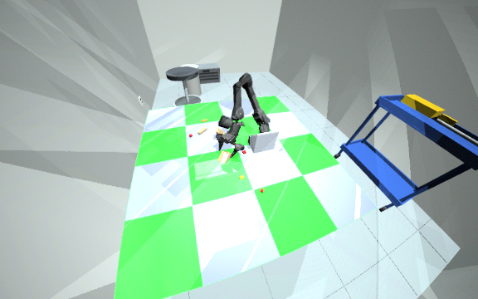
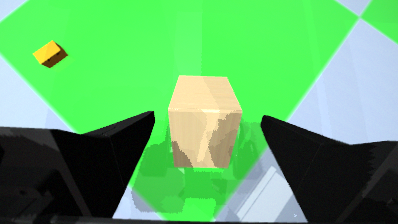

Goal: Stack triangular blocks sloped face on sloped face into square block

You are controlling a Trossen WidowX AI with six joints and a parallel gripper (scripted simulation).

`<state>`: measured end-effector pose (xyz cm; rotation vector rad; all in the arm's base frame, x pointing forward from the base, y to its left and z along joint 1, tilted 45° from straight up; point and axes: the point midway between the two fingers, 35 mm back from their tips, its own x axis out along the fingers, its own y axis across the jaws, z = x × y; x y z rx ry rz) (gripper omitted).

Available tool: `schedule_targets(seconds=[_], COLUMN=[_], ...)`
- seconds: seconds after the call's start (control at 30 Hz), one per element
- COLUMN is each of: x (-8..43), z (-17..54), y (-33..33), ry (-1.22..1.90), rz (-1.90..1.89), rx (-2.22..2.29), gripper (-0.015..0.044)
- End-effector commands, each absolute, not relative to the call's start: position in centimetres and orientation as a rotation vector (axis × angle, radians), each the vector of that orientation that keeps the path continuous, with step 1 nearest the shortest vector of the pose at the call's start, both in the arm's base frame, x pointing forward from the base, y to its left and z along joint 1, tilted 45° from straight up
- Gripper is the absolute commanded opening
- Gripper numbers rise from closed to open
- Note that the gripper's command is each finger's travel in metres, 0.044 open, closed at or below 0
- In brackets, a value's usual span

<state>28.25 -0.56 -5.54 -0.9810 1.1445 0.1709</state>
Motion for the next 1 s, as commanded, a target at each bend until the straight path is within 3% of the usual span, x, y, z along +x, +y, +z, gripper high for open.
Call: schedule_targets(seconds=[0.0,0.93,0.97], x=[28.41,28.42,28.48], z=[-7.14,-7.21,-7.09], y=[-1.32,-1.36,-1.4], ry=[1.153,1.153,1.152], rz=[0.179,0.179,0.171], rx=[-0.986,-0.986,-0.984], gripper=[0.044,0.044,0.0414])
